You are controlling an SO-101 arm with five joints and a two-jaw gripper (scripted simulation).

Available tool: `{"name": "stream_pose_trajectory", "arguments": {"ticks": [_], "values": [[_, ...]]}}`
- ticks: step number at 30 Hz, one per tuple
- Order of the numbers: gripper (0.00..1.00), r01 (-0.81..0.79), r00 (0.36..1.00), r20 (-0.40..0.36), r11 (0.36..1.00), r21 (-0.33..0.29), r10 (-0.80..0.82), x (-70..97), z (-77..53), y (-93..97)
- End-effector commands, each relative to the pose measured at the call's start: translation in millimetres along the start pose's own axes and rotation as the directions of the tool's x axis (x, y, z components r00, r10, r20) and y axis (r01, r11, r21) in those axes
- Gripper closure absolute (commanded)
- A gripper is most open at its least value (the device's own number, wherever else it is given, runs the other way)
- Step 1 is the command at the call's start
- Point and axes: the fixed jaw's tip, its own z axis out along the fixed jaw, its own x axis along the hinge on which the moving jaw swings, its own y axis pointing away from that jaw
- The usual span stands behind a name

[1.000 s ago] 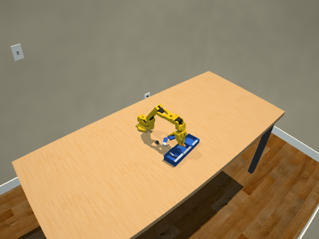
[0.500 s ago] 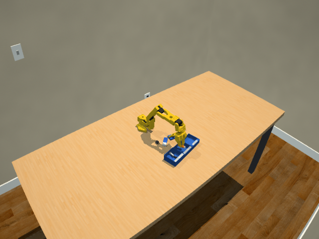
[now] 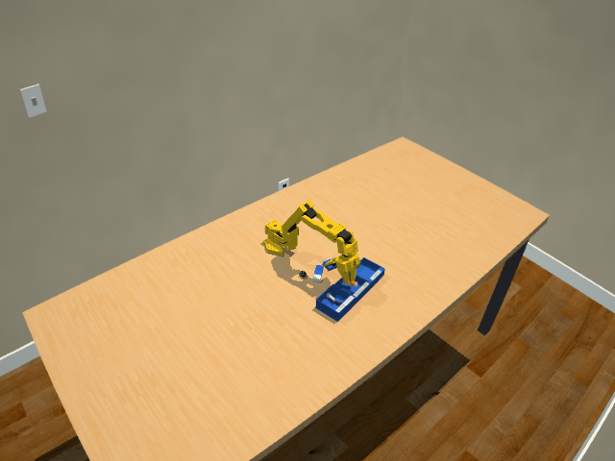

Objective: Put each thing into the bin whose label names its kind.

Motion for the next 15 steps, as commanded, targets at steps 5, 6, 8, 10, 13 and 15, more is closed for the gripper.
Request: {"name": "stream_pose_trajectory", "arguments": {"ticks": [5,6,8,10,13,15], "values": [[1.0,0.0,0.997,-0.074,1.0,-0.001,0.0,10.3,-15.0,2.7],[1.0,0.0,0.997,-0.074,1.0,-0.001,0.0,10.3,-15.0,2.7],[1.0,-0.001,0.996,-0.094,1.0,-0.002,0.0,10.4,-19.1,2.7],[1.0,-0.001,0.996,-0.094,1.0,-0.002,0.0,10.4,-19.1,2.7],[1.0,-0.001,0.996,-0.094,1.0,-0.002,0.0,10.4,-19.1,2.7],[1.0,-0.001,0.996,-0.094,1.0,-0.002,0.0,10.4,-19.1,2.7]]}}
